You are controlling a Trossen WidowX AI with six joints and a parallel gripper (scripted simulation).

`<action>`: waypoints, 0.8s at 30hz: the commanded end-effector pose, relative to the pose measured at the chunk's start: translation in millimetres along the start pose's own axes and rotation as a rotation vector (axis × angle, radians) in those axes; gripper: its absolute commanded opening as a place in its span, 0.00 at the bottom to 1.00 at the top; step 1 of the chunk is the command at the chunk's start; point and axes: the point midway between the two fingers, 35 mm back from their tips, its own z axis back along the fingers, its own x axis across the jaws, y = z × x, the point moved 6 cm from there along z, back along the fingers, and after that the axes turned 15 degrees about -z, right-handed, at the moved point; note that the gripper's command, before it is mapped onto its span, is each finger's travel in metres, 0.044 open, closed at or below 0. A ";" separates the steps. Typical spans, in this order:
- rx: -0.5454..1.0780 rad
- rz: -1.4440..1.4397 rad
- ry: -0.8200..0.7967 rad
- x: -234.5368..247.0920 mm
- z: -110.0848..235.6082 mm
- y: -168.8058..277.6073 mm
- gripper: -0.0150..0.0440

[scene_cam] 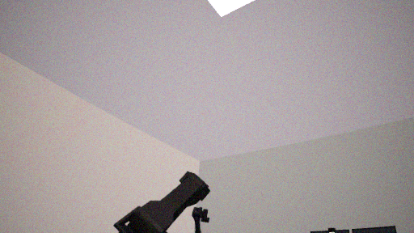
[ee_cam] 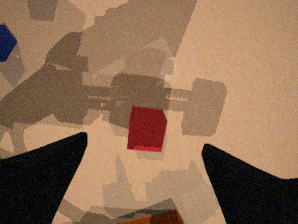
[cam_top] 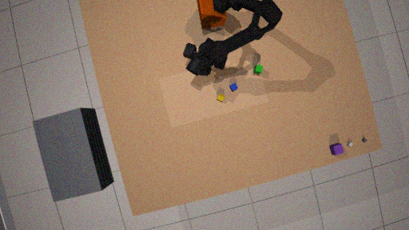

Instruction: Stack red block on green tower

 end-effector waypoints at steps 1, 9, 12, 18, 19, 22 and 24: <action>0.007 -0.006 -0.003 -0.7 -7.2 0.7 1.00; 0.007 -0.006 -0.003 -0.6 -20.6 0.4 1.00; 0.007 -0.006 -0.003 -0.6 -25.5 0.5 1.00; 0.008 -0.006 -0.004 -0.7 -35.3 1.0 1.00; 0.008 -0.006 -0.004 -0.7 -37.0 1.2 1.00; 0.008 -0.006 -0.004 -0.8 -41.5 1.6 1.00; 0.009 -0.006 -0.004 -0.8 -42.5 1.7 1.00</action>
